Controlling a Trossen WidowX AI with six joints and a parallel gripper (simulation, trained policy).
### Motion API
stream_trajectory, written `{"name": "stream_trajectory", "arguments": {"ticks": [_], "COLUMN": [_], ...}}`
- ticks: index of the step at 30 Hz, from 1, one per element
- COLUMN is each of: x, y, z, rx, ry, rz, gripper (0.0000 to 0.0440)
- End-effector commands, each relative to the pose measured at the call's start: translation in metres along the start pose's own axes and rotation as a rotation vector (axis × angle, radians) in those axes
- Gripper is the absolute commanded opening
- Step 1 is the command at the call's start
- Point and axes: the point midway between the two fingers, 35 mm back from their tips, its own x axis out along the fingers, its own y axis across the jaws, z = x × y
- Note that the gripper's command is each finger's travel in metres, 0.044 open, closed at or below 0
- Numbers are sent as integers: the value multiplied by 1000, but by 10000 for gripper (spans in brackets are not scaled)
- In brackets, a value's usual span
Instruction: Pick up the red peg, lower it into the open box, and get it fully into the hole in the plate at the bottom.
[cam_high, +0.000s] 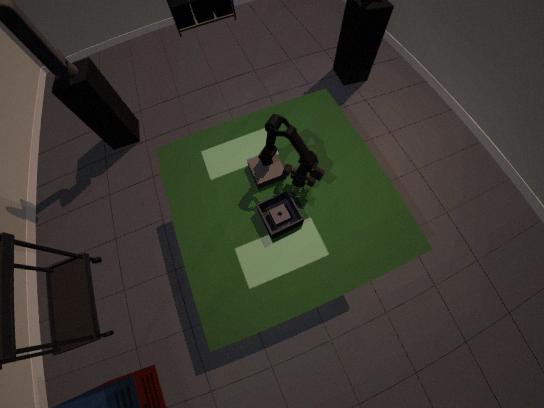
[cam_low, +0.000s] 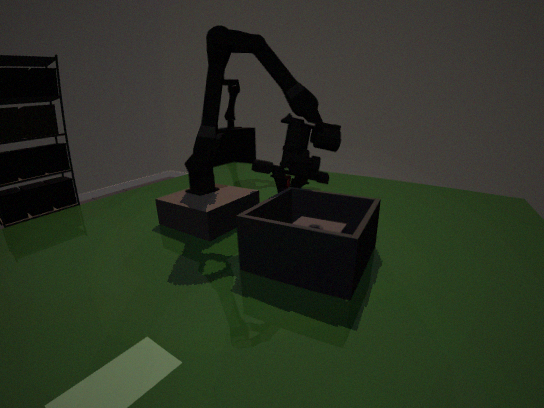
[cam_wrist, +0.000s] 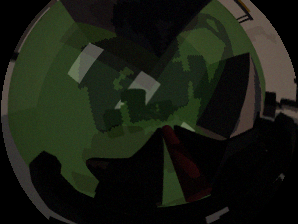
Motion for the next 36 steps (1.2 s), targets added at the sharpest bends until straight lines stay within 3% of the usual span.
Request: {"name": "stream_trajectory", "arguments": {"ticks": [1, 17, 36], "x": [-20, -89, -96], "y": [4, 1, -16], "z": [12, 64, 157], "rx": [1, 113, 328], "ry": [-32, -127, -190], "rz": [28, 83, 99], "gripper": [0, 0, 0]}}
